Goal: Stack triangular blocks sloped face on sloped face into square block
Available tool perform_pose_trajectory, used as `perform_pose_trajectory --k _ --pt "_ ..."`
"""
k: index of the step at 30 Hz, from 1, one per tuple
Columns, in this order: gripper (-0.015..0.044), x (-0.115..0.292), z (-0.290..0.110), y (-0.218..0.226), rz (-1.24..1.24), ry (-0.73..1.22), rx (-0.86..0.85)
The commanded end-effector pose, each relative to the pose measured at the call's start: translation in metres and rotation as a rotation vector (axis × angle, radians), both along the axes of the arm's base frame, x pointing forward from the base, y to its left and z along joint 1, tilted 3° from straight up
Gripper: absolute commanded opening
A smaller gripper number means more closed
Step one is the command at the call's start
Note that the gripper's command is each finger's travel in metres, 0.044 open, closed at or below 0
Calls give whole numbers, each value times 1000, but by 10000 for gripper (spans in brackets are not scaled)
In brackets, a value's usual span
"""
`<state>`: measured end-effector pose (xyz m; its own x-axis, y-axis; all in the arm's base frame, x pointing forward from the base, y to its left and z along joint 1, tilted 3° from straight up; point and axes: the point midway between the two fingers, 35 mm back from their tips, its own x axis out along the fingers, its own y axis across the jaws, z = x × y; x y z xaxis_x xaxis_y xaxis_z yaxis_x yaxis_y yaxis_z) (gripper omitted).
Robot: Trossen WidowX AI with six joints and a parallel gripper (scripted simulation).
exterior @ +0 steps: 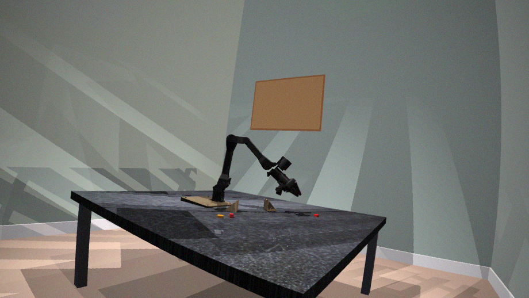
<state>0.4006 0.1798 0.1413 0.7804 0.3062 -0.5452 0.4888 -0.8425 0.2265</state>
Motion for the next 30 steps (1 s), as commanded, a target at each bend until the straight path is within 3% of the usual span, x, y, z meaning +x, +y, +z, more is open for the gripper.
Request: perform_pose_trajectory --k 1,15,30 --pt "440 -48 -11 -28 144 386 -312" --pt "440 -126 6 -66 298 773 -522" --pt "440 -126 4 -66 300 776 -524"
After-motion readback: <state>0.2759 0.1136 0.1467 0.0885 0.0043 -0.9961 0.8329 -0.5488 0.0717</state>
